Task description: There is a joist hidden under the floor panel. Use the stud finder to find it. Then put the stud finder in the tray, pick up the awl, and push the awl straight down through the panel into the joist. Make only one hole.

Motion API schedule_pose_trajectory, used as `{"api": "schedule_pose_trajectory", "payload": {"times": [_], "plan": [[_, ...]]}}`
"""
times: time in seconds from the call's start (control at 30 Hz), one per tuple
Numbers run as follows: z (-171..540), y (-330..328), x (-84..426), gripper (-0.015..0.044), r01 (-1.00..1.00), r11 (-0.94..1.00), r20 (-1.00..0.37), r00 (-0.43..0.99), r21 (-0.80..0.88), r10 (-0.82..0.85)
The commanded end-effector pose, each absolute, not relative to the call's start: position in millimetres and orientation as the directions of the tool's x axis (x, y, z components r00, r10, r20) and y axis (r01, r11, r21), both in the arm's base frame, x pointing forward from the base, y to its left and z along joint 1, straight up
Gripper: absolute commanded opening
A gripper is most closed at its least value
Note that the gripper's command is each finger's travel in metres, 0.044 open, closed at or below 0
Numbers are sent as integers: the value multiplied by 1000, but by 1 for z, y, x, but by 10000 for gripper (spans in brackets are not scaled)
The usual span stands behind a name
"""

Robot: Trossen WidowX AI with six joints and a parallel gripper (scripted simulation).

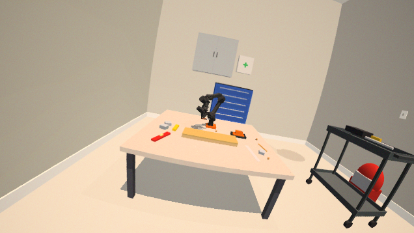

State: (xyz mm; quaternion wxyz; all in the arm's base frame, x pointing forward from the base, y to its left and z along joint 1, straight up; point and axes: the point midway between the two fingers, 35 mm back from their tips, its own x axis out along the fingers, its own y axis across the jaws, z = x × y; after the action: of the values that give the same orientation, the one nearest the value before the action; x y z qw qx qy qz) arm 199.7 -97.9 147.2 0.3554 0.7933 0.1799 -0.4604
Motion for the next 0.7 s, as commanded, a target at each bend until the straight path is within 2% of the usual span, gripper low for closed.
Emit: {"api": "schedule_pose_trajectory", "payload": {"times": [0.0,0.37,0.67], "plan": [[153,-99,207,0,652,-563,-809,586,507,-49],[172,-102,223,0,643,-156,-658,751,750,-65],[190,-102,232,0,517,225,-517,854,826,-66]]}}
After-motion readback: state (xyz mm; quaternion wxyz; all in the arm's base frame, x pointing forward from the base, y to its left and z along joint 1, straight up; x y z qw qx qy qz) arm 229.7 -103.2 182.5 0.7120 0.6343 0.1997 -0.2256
